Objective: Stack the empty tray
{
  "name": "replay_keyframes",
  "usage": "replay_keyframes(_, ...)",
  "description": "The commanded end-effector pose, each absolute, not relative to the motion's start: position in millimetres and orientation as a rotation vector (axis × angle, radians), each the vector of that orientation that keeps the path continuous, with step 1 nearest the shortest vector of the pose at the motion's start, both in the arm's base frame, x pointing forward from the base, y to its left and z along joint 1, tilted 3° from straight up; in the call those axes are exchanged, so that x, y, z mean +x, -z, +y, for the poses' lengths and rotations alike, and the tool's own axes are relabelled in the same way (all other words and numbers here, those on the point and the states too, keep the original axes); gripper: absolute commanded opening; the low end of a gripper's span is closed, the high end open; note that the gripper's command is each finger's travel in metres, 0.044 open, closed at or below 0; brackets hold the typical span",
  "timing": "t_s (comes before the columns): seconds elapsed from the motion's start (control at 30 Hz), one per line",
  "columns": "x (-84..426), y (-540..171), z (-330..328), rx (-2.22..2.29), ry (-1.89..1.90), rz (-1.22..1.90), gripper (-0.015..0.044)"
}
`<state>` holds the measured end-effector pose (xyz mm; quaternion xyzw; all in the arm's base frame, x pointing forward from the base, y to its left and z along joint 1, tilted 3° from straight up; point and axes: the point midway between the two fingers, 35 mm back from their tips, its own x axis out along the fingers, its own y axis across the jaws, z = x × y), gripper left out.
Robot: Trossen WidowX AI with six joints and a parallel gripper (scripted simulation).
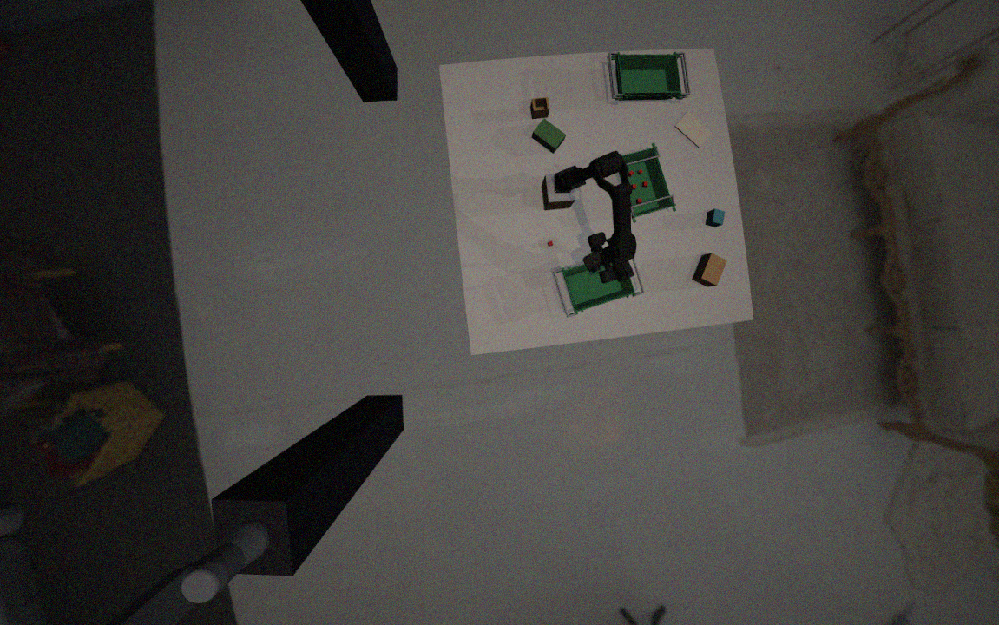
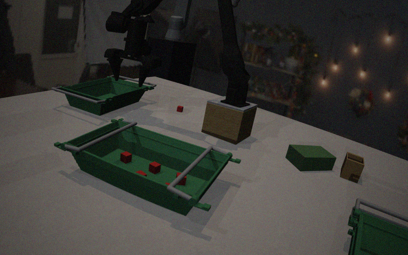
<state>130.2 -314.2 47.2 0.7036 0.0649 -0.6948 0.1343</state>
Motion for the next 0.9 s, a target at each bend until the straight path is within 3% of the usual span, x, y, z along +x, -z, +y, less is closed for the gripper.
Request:
replay_keyframes(0.0, 130.1, -28.8, -314.2, 2.050, 2.024, 0.197, 0.0440)
replay_keyframes(0.47, 130.8, 26.9, -316.2, 2.049, 2.025, 0.198, 0.0440)
replay_keyframes(0.87, 130.8, 26.9, -316.2, 2.049, 2.025, 0.198, 0.0264)
